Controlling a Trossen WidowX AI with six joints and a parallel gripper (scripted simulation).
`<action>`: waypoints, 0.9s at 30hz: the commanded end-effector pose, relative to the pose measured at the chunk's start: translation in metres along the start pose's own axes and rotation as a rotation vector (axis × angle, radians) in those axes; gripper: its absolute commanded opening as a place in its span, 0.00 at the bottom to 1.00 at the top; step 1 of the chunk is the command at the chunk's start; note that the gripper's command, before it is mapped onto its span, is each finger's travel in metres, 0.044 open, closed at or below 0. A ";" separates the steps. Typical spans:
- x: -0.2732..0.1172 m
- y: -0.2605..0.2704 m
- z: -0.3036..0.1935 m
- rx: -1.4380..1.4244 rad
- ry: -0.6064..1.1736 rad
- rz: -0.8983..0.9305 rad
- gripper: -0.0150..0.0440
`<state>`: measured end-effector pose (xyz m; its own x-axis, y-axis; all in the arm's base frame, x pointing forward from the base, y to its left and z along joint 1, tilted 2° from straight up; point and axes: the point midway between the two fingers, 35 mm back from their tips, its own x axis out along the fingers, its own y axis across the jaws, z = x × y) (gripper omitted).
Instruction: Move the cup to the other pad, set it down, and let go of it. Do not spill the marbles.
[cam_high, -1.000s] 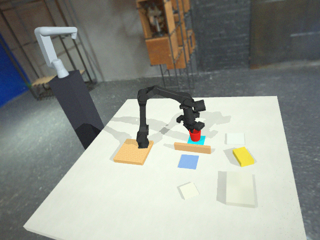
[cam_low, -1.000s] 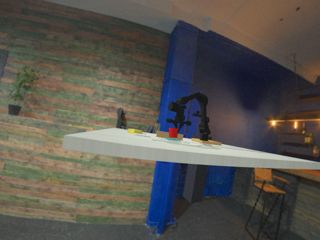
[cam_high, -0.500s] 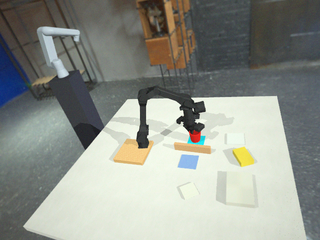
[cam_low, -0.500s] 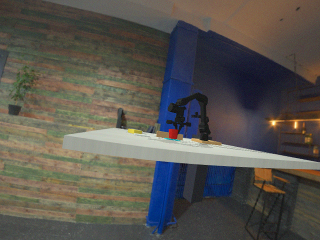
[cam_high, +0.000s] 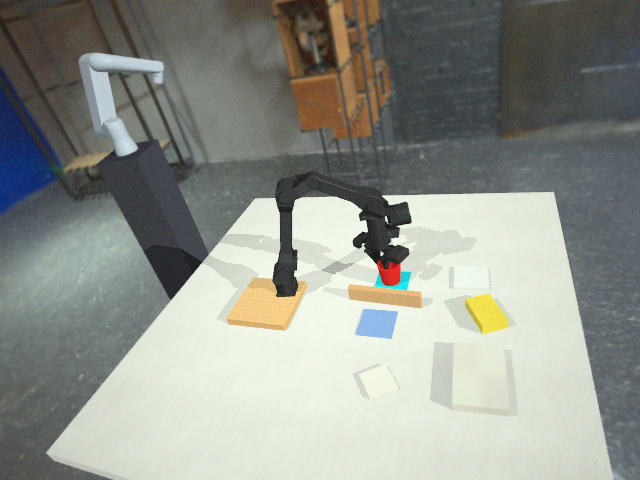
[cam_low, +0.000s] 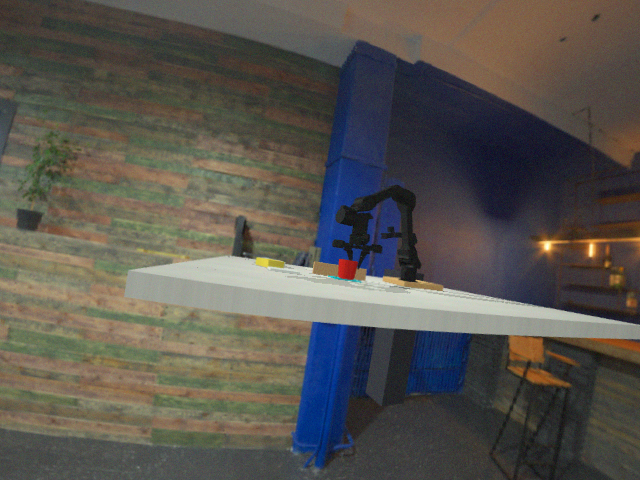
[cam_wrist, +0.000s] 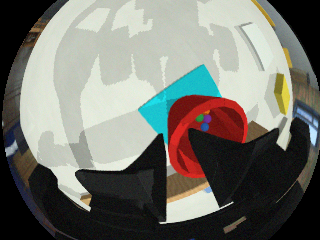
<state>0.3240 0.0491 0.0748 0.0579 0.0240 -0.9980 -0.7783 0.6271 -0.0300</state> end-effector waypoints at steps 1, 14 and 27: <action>-0.001 0.000 0.000 0.000 0.000 0.000 0.47; -0.017 0.000 0.001 0.001 0.001 -0.001 0.47; -0.034 0.000 0.001 0.003 0.003 -0.002 0.47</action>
<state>0.3223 0.0491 0.1031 0.0532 0.0234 -0.9983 -0.7790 0.6265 -0.0268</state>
